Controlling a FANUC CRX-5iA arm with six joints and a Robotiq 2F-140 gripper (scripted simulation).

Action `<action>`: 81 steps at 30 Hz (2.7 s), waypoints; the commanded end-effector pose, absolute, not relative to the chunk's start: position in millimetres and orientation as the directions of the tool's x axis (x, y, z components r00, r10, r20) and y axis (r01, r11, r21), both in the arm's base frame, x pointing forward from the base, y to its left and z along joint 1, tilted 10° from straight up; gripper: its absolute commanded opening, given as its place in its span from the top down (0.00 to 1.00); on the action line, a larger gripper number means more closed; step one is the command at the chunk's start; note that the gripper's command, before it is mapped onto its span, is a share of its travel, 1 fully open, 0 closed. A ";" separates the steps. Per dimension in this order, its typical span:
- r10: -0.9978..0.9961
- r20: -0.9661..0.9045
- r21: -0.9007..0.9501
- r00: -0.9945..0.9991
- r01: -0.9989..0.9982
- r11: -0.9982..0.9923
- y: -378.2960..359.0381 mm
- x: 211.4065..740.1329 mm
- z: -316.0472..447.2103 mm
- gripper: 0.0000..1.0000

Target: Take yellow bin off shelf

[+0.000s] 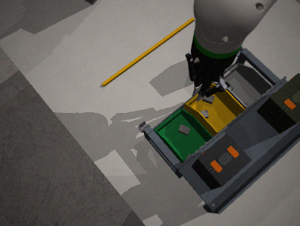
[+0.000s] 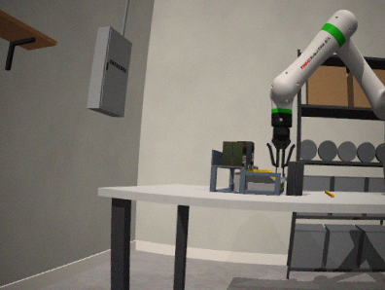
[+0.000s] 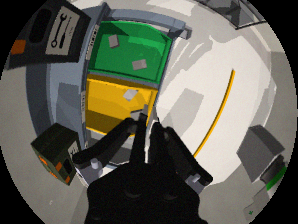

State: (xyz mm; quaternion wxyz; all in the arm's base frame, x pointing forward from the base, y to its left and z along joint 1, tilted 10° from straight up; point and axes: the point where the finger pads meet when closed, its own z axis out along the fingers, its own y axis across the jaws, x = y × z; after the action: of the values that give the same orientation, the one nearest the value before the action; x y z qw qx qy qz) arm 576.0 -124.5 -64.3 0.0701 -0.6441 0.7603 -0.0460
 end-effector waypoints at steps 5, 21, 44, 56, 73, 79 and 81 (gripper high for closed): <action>-0.986 -0.047 -0.161 -0.161 -0.973 0.166 -124.6 576.2 -64.0 1.00; -0.986 -0.047 -0.161 -0.161 -0.973 0.166 -124.8 574.3 -52.1 1.00; -0.986 -0.047 -0.161 -0.161 -0.973 0.166 -124.8 574.6 -53.9 1.00; -0.986 -0.047 -0.161 -0.161 -0.973 0.166 -124.8 574.7 -54.4 1.00; -0.986 -0.047 -0.161 -0.161 -0.973 0.166 -119.8 545.5 -59.2 1.00; -0.986 -0.047 -0.161 -0.161 -0.973 0.166 -115.8 522.1 -63.1 1.00; -0.986 -0.047 -0.161 -0.161 -0.973 0.166 -114.8 516.3 -64.1 1.00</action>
State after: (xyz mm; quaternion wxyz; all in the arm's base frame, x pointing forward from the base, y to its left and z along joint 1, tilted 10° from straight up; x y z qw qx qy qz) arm 527.2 -116.7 -62.7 0.0700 -0.6442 0.7603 -0.0454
